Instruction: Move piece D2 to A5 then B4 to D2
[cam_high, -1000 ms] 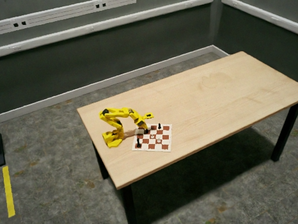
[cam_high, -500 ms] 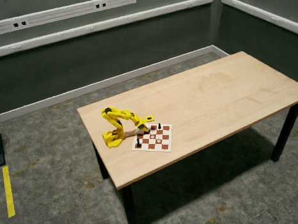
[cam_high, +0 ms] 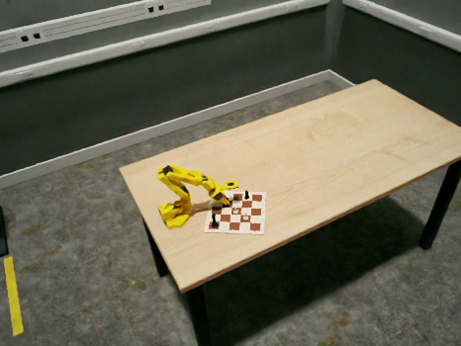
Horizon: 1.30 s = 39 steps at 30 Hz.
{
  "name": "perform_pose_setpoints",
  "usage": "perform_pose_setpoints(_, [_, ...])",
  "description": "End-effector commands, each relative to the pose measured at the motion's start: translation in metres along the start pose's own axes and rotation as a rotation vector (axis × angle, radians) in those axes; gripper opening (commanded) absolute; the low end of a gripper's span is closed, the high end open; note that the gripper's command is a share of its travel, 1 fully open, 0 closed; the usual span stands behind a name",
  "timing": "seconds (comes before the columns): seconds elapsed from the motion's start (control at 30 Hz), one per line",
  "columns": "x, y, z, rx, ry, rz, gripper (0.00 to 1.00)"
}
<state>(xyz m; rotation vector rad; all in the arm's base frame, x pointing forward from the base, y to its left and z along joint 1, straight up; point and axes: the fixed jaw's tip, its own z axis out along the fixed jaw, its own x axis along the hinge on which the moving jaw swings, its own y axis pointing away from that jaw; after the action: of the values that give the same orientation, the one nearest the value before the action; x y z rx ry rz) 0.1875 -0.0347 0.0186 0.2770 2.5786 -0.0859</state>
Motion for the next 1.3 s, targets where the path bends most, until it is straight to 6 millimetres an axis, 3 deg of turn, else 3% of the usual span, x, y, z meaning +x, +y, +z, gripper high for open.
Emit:
perform_pose_setpoints(0.0, [0.0057, 0.0025, 0.0014, -0.007, 0.008, -0.002, 0.09])
perform_pose_setpoints(1.27, [-0.0013, 0.0023, -0.0027, -0.007, 0.007, -0.002, 0.09])
